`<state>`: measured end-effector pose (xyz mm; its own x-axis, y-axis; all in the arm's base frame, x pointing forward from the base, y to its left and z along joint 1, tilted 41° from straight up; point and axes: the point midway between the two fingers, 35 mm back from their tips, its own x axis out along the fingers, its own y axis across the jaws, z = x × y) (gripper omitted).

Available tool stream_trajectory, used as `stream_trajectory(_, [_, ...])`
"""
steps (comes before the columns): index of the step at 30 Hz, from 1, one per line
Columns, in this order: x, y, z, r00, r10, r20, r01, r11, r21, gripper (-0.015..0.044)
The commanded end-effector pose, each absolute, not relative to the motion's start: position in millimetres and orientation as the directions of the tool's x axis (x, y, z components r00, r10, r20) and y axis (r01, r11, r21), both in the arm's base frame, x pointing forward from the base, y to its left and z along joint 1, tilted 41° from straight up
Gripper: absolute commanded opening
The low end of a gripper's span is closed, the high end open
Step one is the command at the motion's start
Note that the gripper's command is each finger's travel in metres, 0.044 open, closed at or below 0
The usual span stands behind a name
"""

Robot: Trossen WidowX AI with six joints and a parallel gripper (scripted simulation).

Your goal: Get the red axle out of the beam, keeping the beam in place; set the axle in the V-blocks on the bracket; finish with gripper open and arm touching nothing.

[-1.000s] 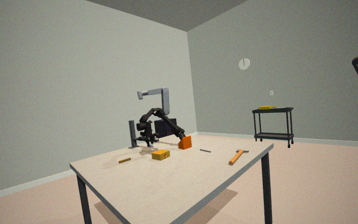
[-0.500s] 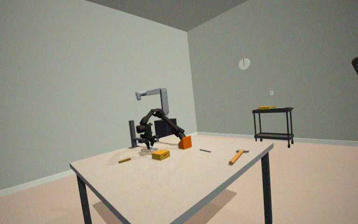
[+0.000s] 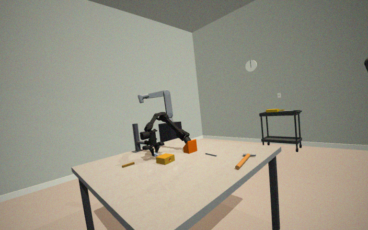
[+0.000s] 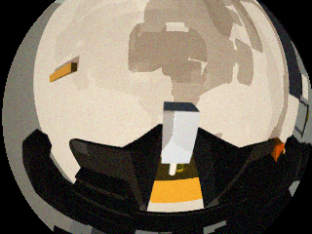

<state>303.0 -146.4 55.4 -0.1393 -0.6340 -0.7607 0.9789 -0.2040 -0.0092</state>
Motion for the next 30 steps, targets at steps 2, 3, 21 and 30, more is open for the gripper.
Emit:
stream_trajectory(2, [300.9, -152.4, 48.8, -0.14, -0.638, -0.757, 0.98, -0.199, -0.013, 0.0])
stream_trajectory(3, [300.5, -153.4, 47.7, -0.14, -0.638, -0.757, 0.98, -0.199, -0.013, 0.0])
stream_trajectory(21, [297.9, -155.4, 32.0, -0.14, -0.639, -0.756, 0.98, -0.2, -0.013, 0.0])
stream_trajectory(30, [298.6, -143.9, 22.5, -0.14, -0.638, -0.757, 0.98, -0.199, -0.013, 0.0])
